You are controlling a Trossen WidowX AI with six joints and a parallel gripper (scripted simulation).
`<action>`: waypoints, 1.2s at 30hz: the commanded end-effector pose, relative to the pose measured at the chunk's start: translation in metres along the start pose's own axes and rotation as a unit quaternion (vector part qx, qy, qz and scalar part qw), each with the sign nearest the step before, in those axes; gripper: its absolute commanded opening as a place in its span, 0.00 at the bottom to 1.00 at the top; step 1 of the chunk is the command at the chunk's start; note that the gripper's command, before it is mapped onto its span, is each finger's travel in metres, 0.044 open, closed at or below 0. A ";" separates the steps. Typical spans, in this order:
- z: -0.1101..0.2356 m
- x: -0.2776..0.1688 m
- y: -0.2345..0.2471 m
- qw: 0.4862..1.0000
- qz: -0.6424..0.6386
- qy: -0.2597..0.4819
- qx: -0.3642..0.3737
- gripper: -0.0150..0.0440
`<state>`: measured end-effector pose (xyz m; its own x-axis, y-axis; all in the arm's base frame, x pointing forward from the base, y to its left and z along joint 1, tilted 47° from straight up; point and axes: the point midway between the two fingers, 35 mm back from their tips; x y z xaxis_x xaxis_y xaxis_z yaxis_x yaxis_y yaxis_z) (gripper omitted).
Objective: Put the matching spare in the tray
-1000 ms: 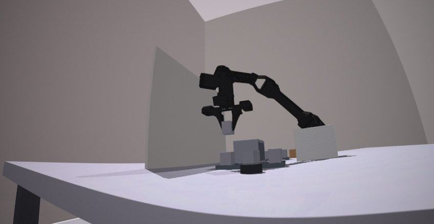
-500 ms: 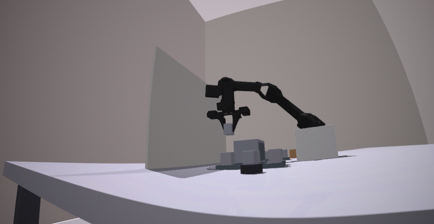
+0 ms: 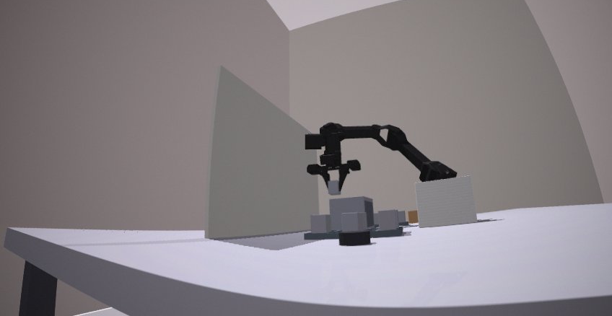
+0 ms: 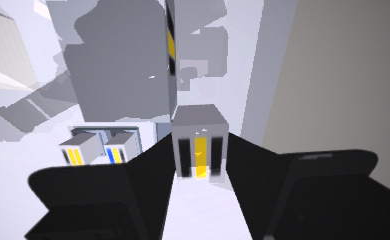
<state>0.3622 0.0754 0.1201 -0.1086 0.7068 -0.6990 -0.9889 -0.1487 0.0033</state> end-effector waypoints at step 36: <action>-0.018 -0.103 0.028 1.000 -0.001 0.019 0.003 0.25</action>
<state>0.3470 -0.0130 0.1807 -0.0988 0.6827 -0.7240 -0.9905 -0.1377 0.0054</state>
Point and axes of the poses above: the point midway between the two fingers, 35 mm back from their tips, its own z axis back along the fingers, its own y axis across the jaws, x = y × z, and after that the axes turned 4 degrees about -z, right-handed
